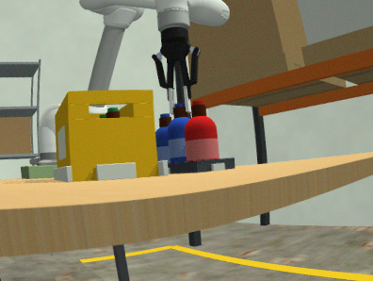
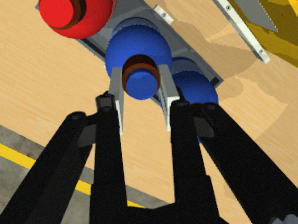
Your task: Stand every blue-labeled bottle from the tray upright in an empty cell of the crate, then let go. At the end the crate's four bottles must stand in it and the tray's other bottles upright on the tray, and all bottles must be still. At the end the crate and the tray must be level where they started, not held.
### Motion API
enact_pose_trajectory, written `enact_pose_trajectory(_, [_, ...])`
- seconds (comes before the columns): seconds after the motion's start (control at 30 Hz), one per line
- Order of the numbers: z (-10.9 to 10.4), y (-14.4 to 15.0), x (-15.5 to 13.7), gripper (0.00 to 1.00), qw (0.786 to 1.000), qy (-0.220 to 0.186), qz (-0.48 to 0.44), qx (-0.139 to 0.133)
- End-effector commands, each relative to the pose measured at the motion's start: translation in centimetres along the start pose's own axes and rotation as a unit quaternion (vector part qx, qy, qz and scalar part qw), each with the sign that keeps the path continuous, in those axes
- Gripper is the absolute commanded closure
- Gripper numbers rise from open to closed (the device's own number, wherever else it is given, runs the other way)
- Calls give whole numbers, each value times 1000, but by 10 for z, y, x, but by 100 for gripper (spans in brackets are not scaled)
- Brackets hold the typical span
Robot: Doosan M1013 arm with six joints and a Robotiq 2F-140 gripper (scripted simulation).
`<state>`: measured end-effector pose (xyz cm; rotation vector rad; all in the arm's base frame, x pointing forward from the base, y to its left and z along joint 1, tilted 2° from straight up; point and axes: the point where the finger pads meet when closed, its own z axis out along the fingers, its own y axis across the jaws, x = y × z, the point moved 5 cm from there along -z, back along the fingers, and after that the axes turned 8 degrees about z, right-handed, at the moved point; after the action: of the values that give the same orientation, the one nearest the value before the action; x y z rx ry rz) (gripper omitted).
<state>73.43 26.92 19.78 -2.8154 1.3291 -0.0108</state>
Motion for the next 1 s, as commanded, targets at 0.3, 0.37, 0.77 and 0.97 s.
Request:
enact_pose_trajectory(0.3, [-13, 0, -1, 100, 1000, 0, 0, 0])
enact_pose_trajectory(0.37, [-15, 1, -1, 100, 1000, 0, 0, 0])
enact_pose_trajectory(0.77, [-26, 1, -2, 100, 1000, 0, 0, 0])
enact_pose_trajectory(0.97, [-28, 1, -2, 100, 1000, 0, 0, 0])
